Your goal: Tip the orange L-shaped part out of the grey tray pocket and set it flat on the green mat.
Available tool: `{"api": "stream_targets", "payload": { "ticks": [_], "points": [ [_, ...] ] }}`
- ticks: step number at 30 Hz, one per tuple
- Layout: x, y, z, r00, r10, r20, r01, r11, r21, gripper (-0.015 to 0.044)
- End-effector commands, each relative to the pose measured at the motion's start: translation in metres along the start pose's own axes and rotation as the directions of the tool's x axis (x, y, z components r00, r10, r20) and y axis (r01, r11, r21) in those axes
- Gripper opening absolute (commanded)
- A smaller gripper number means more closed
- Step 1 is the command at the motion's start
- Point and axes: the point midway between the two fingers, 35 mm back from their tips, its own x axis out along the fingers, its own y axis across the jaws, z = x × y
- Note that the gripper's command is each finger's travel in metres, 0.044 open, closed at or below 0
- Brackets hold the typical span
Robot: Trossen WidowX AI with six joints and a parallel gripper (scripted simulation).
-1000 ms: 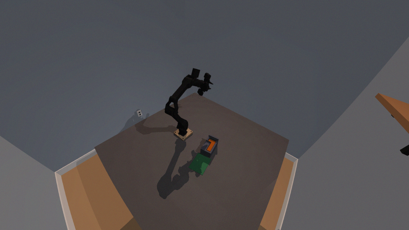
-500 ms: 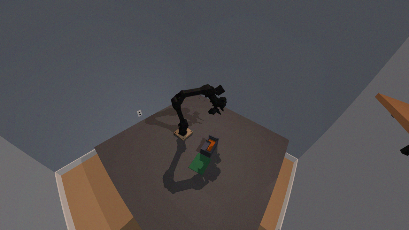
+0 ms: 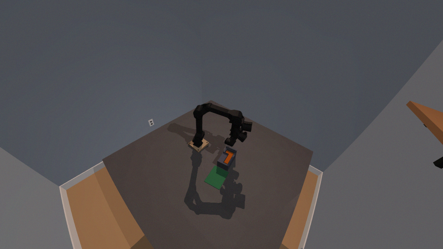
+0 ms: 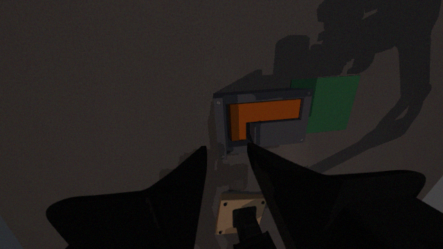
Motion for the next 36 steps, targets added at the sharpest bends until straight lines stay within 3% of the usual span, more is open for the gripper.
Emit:
{"api": "stream_targets", "payload": {
  "ticks": [1, 11, 36],
  "points": [
    [0.0, -0.002, -0.001, 1.0, 0.012, -0.019, -0.013, 1.0, -0.025, 0.018],
    [0.072, -0.001, -0.002, 1.0, 0.012, -0.018, -0.012, 1.0, -0.025, 0.018],
    [0.103, 0.0, -0.003, 1.0, 0.012, -0.018, -0.012, 1.0, -0.025, 0.018]
  ]
}}
